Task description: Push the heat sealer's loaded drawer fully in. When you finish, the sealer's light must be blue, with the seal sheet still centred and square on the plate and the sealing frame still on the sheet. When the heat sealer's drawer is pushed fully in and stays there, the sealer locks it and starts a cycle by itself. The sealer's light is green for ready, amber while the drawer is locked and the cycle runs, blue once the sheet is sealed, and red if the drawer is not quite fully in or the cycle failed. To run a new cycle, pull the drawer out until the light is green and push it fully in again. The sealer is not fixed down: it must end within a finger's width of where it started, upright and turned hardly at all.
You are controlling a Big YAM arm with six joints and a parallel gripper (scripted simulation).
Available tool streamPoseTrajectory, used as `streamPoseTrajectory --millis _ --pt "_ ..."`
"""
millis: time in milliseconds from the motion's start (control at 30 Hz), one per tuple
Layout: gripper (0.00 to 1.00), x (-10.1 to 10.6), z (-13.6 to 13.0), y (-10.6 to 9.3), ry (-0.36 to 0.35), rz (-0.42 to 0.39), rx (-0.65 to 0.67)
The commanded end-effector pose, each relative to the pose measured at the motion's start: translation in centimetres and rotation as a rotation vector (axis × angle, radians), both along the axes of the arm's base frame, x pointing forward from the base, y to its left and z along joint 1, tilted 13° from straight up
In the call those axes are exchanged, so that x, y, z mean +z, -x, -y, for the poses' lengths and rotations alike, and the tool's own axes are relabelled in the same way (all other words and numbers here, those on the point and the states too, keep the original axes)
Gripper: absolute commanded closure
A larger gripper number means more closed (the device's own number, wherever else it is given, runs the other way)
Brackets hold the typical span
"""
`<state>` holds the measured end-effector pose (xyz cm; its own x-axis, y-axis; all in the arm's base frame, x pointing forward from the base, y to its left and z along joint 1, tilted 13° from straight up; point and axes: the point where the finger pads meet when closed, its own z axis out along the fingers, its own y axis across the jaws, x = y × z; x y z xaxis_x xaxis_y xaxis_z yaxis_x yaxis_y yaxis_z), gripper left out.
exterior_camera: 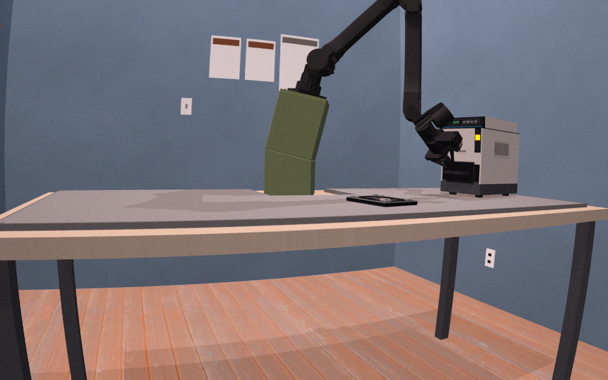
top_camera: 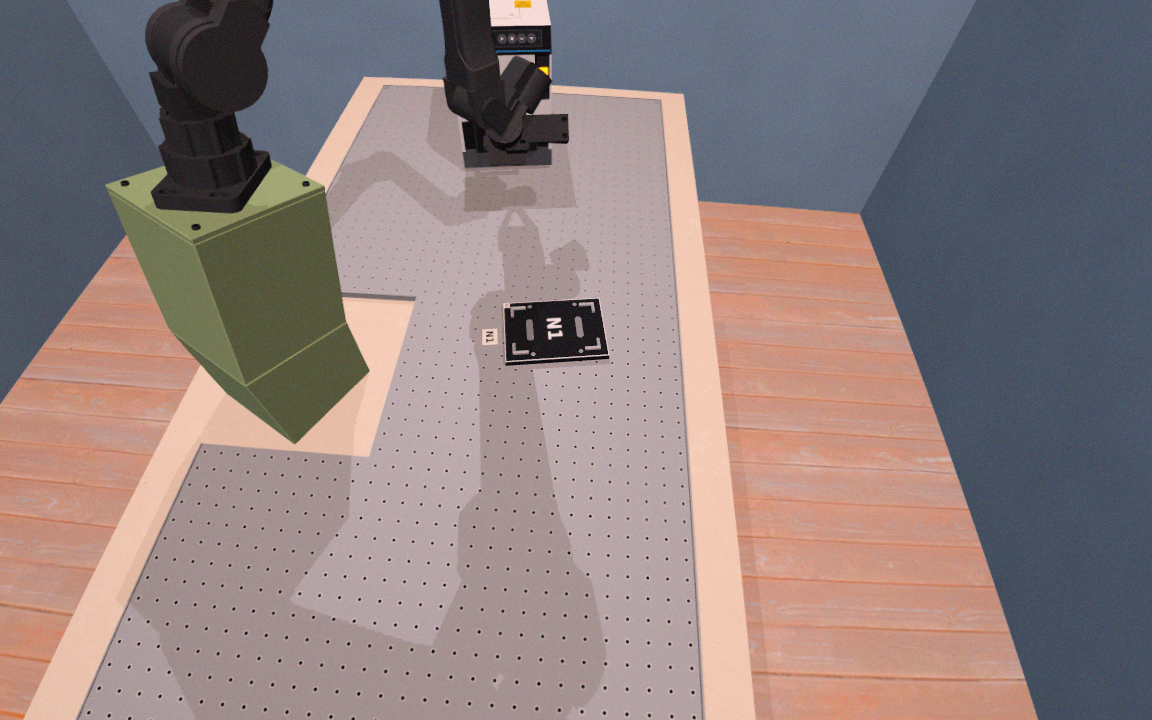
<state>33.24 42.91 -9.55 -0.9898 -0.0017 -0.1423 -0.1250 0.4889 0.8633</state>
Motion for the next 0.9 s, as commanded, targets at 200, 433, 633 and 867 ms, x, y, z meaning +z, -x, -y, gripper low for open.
streamPoseTrajectory --millis 200,433,633,867 --pt "0.7 1.1 1.4 -0.5 0.0 0.012 -0.005" --pt "0.7 1.7 2.5 -0.4 -0.001 0.013 -0.005" --pt "0.7 1.8 3.4 -0.2 0.004 0.008 -0.005" --pt "0.7 2.5 4.1 -0.2 0.0 0.012 -0.005"
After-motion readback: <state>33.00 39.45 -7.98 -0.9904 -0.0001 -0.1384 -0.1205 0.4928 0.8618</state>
